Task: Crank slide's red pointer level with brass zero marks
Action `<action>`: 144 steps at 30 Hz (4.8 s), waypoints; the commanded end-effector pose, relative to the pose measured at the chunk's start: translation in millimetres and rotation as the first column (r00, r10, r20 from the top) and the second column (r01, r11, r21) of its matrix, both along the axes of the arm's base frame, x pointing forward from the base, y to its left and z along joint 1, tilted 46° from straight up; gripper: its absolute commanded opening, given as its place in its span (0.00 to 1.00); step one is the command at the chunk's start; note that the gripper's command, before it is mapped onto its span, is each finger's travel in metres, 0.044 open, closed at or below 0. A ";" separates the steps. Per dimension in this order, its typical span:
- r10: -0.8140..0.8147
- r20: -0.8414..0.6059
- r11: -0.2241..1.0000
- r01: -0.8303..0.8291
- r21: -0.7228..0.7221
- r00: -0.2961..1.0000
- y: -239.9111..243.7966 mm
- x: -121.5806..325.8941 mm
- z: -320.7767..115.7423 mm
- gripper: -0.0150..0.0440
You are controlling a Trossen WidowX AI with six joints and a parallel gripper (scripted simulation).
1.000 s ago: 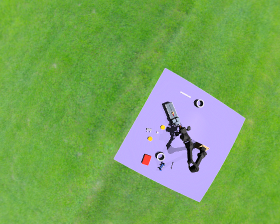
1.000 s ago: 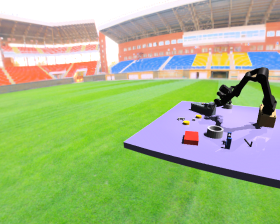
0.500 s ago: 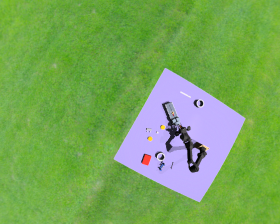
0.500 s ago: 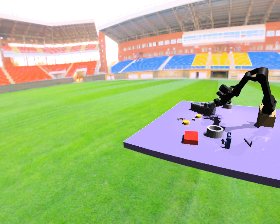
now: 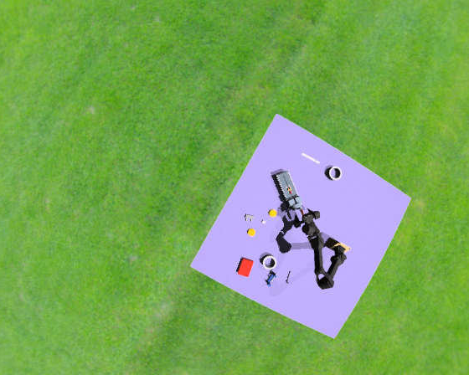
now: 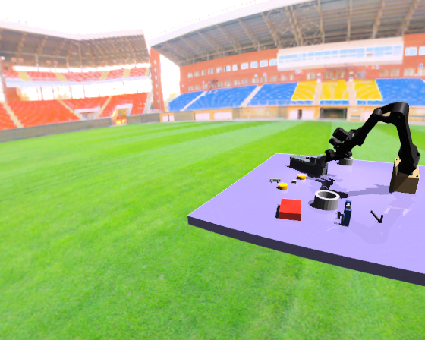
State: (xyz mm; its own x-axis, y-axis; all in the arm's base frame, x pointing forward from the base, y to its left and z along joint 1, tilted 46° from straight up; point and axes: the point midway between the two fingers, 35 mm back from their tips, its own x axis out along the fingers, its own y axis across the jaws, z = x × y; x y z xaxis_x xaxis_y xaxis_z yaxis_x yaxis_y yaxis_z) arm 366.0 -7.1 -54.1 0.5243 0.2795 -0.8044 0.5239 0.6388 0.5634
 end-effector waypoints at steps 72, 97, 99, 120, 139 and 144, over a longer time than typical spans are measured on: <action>0.347 0.178 0.934 -0.357 0.029 0.921 -89.2 101.6 -26.2 1.00; 0.241 0.099 0.969 -0.244 0.020 0.965 -107.6 80.2 40.1 1.00; 0.219 0.086 0.975 -0.221 0.018 0.972 -103.7 74.3 44.8 1.00; -0.004 0.011 1.000 0.004 -0.005 1.000 -70.4 12.7 72.7 1.00; -0.003 0.010 1.000 0.003 -0.004 1.000 -32.6 8.5 34.7 1.00; -0.003 0.010 1.000 0.003 -0.004 1.000 -26.8 8.2 28.7 1.00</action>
